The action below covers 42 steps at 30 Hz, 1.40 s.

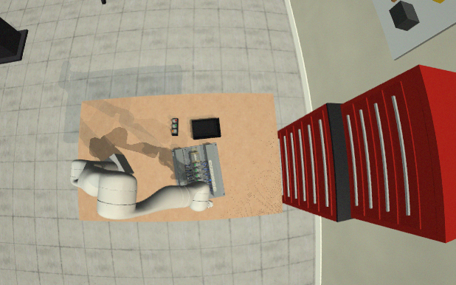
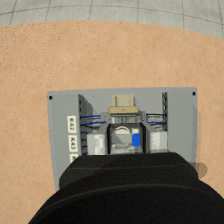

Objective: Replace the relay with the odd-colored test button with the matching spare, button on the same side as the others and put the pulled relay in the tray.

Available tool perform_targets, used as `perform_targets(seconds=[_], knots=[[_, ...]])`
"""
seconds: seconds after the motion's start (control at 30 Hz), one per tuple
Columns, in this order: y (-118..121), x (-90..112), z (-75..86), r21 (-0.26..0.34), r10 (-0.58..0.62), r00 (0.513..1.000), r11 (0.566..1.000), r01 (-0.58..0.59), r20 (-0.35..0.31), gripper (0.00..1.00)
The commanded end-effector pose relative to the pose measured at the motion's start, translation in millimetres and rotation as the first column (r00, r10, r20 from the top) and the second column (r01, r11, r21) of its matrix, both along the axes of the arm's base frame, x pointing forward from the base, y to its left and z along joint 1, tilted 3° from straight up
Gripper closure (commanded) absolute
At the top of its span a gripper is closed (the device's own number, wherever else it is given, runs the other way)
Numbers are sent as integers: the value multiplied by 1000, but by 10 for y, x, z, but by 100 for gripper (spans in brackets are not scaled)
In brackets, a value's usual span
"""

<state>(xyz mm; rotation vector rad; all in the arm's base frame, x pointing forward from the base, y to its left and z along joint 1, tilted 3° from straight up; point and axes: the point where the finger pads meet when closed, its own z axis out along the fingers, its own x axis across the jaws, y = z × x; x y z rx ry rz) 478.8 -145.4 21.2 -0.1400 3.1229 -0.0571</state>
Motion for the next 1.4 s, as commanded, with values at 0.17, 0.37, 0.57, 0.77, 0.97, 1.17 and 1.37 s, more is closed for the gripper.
perform_targets(seconds=[0.17,0.37,0.57,0.77,0.97,1.17,1.37], knots=[[-10,18,-19,-2,-2,1000,1000,2,4,100],[-19,28,-47,-3,-5,1000,1000,5,6,100],[-7,22,-50,-2,0,1000,1000,0,5,100],[-16,25,-70,-2,-2,1000,1000,2,6,100],[-24,28,-90,-3,-5,1000,1000,5,7,100],[-11,32,-85,-2,0,1000,1000,0,7,100],[-20,25,-100,-3,-3,1000,1000,3,7,100]])
